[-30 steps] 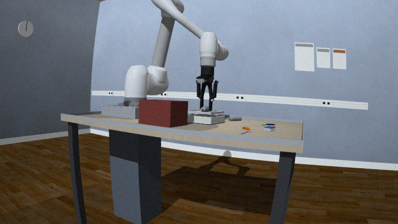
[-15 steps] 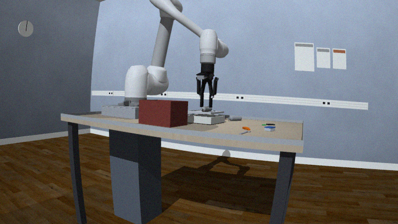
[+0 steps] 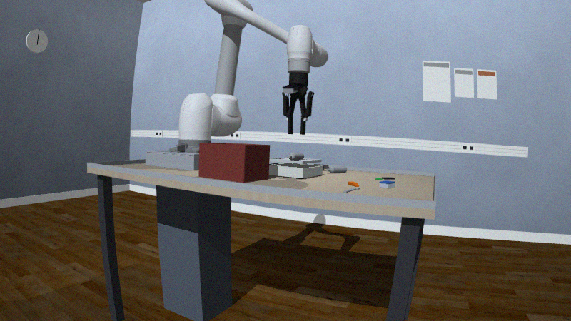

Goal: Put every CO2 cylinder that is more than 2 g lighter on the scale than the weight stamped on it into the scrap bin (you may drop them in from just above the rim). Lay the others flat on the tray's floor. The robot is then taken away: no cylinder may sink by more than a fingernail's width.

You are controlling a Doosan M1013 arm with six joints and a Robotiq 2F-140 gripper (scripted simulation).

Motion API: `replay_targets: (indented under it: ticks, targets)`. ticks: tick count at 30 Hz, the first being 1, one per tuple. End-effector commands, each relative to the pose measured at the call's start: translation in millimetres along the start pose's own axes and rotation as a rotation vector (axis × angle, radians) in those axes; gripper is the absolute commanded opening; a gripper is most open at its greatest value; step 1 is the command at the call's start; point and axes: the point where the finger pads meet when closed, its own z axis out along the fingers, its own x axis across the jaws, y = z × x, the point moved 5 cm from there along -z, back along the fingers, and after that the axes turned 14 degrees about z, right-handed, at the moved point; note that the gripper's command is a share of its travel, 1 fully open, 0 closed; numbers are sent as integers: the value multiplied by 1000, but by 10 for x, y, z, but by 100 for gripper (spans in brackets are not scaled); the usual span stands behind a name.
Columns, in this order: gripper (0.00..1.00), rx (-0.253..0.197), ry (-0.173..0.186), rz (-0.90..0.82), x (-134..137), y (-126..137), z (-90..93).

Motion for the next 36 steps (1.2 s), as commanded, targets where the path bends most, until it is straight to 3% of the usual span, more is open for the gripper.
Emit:
replay_targets:
  ticks: [1, 10, 14, 25, 27, 28, 36]
  targets:
    - [39, -1, 0, 0, -2, 1, -87]
    - [39, -1, 0, -5, 1, 0, -131]
    - [39, -1, 0, -109, 61, -13, -191]
    - [39, 14, -2, -842, 667, -149, -698]
    - [39, 14, -2, -842, 667, -149, -698]
    - [39, 15, -1, -1018, 726, -163, -740]
    - [39, 14, 1, -1470, 974, -226, -905]
